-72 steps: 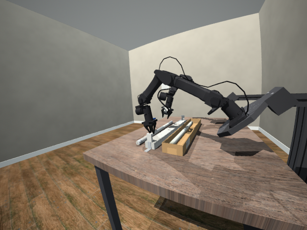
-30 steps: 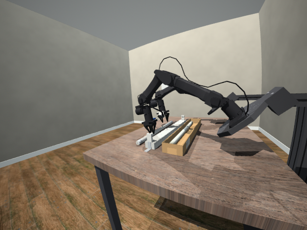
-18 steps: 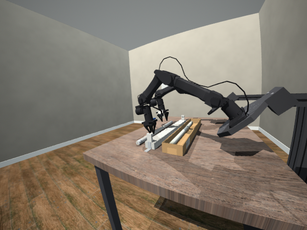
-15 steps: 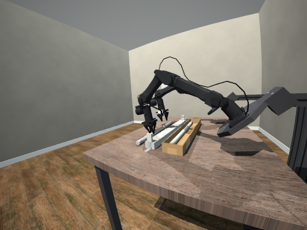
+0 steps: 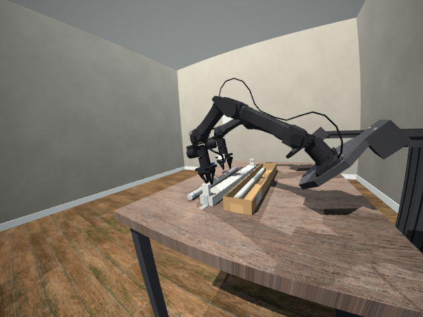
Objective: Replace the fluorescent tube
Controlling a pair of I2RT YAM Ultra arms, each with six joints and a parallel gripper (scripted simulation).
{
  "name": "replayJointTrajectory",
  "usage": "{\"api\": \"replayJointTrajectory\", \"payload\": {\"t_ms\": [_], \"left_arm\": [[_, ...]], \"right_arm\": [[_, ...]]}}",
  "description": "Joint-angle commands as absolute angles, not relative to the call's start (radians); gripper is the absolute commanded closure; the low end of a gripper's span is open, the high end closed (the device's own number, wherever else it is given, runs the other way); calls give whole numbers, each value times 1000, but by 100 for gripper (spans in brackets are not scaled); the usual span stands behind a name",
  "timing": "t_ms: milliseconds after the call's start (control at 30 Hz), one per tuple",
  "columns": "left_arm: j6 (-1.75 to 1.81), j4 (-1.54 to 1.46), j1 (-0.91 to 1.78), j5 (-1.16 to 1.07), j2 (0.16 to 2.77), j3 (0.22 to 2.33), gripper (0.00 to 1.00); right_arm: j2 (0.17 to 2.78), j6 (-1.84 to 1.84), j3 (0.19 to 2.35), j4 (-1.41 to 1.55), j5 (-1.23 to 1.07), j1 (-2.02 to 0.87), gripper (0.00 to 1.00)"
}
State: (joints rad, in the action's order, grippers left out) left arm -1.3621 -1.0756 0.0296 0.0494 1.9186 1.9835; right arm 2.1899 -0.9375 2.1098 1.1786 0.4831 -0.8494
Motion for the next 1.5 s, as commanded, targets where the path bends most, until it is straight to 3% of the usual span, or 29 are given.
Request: {"api": "replayJointTrajectory", "payload": {"t_ms": [0, 1467], "left_arm": [[-1372, -1079, 29, 36, 1877, 2018, 89], [-1372, -1079, 29, 36, 1877, 2018, 89]], "right_arm": [[2204, -963, 2073, 1117, 460, -872, 51], [2181, -966, 2094, 1081, 454, -855, 51]]}}
